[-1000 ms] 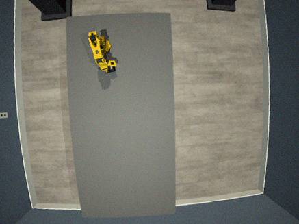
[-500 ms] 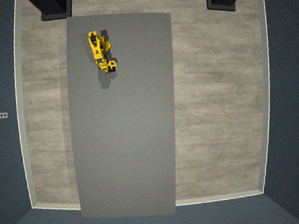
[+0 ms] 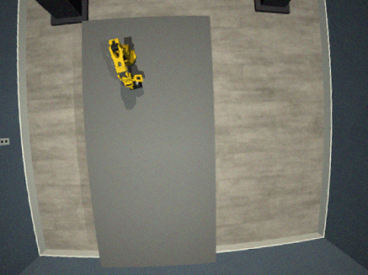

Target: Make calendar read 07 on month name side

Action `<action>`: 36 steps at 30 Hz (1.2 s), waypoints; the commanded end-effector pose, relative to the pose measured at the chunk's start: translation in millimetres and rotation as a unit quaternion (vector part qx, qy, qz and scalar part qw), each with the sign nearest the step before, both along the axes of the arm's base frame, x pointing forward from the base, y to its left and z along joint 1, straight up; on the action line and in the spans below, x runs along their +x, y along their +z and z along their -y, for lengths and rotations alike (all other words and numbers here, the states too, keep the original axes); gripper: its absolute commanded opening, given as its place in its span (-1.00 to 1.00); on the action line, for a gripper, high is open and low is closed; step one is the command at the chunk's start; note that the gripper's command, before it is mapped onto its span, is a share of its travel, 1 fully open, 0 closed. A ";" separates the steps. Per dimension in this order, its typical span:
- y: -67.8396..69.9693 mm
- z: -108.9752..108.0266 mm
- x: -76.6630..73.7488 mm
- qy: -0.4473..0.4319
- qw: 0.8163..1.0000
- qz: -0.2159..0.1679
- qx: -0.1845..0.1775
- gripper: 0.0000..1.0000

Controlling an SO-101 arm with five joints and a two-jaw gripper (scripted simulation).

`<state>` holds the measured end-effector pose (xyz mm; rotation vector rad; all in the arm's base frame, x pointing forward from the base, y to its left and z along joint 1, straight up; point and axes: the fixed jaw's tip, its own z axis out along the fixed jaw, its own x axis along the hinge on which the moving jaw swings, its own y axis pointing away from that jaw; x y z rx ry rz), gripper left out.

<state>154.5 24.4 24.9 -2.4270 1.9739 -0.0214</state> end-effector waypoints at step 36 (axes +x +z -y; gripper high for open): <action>1.1 -0.2 2.2 0.000 1.000 0.008 0.002 -0.38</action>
